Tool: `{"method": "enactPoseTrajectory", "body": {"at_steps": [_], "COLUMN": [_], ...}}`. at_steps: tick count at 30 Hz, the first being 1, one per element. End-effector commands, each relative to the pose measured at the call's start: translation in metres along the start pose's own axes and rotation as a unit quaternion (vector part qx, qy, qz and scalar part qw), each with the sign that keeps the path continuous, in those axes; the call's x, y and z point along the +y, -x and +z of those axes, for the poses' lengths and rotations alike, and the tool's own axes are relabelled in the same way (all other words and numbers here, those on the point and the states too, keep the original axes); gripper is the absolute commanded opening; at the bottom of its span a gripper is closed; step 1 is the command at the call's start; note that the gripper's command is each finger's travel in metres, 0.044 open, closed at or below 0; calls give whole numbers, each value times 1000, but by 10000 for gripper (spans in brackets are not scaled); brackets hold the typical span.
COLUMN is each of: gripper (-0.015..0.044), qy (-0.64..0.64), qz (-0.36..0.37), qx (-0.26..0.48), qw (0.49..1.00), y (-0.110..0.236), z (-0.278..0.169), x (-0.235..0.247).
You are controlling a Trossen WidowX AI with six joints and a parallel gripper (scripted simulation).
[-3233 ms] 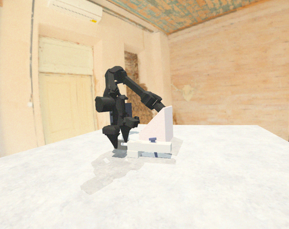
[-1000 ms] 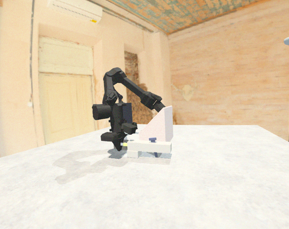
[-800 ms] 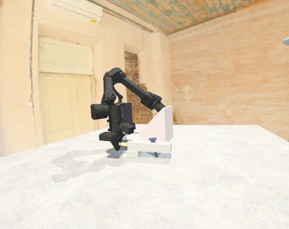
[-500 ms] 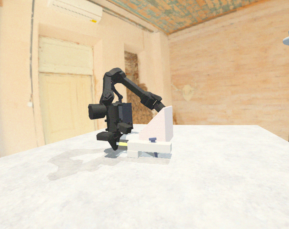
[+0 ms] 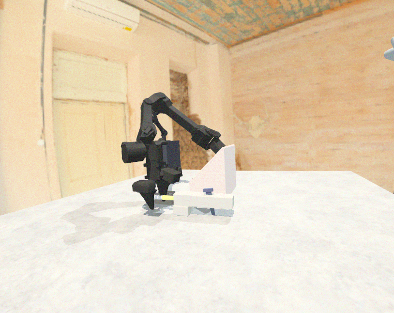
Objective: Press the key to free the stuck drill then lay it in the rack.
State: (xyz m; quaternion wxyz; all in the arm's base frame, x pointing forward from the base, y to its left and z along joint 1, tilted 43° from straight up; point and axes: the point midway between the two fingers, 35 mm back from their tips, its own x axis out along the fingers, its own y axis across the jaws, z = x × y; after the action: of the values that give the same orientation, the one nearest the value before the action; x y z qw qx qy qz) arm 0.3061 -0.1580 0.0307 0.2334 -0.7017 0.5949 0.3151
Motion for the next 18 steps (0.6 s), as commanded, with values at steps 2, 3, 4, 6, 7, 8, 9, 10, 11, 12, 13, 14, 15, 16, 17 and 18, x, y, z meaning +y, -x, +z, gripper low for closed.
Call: {"method": "enactPoseTrajectory", "body": {"at_steps": [2,3,4,6,7,8,9,10,11,12,13,14,15,16,17,18], "gripper": [440,440,440,440,440,440,440,440,440,440,440,440,440,440,440,440], "qy": [-1,-1,-1,-1,-1,-1,-1,-1,-1,-1,-1,-1,-1,-1,-1,-1], "qz": [-1,-1,-1,-1,-1,-1,-1,-1,-1,-1,-1,-1,-1,-1,-1,-1], "qx": [-2,-2,-2,-2,-2,-2,-2,-2,-2,-2,-2,-2,-2,-2,-2,-2], "qw": [1000,1000,1000,1000,1000,1000,1000,1000,1000,1000,1000,1000,1000,1000,1000,1000], "y": [-1,-1,-1,-2,-2,-2,-2,-2,-2,-2,-2,-2,-2,-2,-2,-2], "z": [3,4,4,5,6,6,6,7,7,8,8,8,9,9,10,10], "x": [0,0,0,0,0,0,0,0,0,0,0,0,0,0,0,0]}}
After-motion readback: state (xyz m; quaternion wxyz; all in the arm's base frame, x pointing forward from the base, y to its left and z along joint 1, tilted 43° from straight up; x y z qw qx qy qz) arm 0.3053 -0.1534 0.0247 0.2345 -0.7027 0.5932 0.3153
